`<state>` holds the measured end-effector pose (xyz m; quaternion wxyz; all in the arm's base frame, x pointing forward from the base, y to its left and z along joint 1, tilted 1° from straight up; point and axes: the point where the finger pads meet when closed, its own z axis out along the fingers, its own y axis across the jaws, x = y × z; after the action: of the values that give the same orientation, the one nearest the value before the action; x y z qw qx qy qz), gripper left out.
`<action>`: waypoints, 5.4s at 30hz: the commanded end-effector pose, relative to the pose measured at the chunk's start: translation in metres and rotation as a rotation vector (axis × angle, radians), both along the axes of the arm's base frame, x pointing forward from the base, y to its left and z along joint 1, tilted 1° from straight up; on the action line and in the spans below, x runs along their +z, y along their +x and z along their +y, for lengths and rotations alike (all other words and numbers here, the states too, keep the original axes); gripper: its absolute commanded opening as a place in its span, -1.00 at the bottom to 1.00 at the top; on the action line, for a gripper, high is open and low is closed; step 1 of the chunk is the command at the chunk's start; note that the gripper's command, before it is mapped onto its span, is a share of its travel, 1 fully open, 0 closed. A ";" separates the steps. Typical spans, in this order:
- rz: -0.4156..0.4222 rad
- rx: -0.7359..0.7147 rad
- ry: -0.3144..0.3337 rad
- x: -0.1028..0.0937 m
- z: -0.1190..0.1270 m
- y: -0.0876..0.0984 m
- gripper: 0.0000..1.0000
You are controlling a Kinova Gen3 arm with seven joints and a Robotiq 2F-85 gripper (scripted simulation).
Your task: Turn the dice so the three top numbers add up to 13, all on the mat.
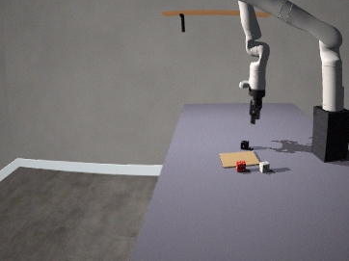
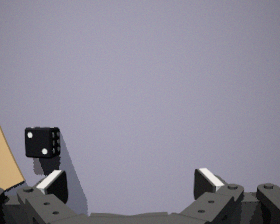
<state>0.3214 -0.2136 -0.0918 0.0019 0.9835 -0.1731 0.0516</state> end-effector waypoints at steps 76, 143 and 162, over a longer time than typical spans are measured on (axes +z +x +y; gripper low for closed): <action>0.054 0.228 0.037 0.036 0.062 0.001 1.00; 0.078 0.370 0.007 0.059 0.082 0.001 1.00; 0.080 0.385 0.002 0.061 0.084 0.001 1.00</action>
<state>0.3214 -0.1298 -0.0311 -0.0022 0.9998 0.0181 0.0110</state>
